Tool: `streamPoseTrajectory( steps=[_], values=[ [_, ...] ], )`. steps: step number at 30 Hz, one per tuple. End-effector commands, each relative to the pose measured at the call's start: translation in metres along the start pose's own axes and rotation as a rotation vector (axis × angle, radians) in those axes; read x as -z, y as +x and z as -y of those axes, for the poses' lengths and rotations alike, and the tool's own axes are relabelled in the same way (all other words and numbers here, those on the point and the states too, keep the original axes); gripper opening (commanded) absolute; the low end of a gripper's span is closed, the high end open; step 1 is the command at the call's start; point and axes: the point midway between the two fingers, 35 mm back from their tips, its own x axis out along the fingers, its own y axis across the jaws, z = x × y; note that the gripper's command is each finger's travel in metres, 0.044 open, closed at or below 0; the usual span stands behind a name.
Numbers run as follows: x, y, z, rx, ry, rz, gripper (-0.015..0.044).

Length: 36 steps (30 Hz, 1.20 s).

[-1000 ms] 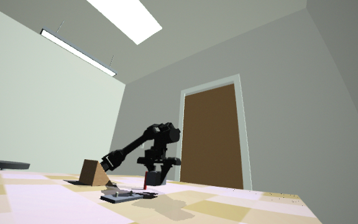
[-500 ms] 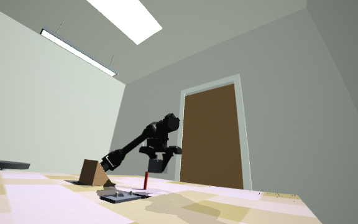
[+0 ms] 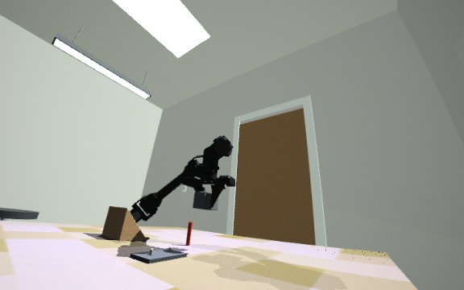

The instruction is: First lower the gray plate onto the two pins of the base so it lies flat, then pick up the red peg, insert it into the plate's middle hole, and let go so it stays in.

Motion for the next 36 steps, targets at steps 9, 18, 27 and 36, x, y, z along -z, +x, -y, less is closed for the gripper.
streamPoseTrajectory(
  steps=[9, 18, 27, 36],
  values=[
    [-0.023, 0.003, 0.000, 0.000, 0.014, 0.006, 0.0000],
    [-0.049, 0.015, 0.002, 0.004, 0.035, 0.006, 0.0000],
    [-0.075, 0.029, 0.007, 0.007, 0.057, 0.006, 0.0000],
    [-0.100, 0.043, 0.013, 0.010, 0.078, 0.005, 0.0000]
  ],
)
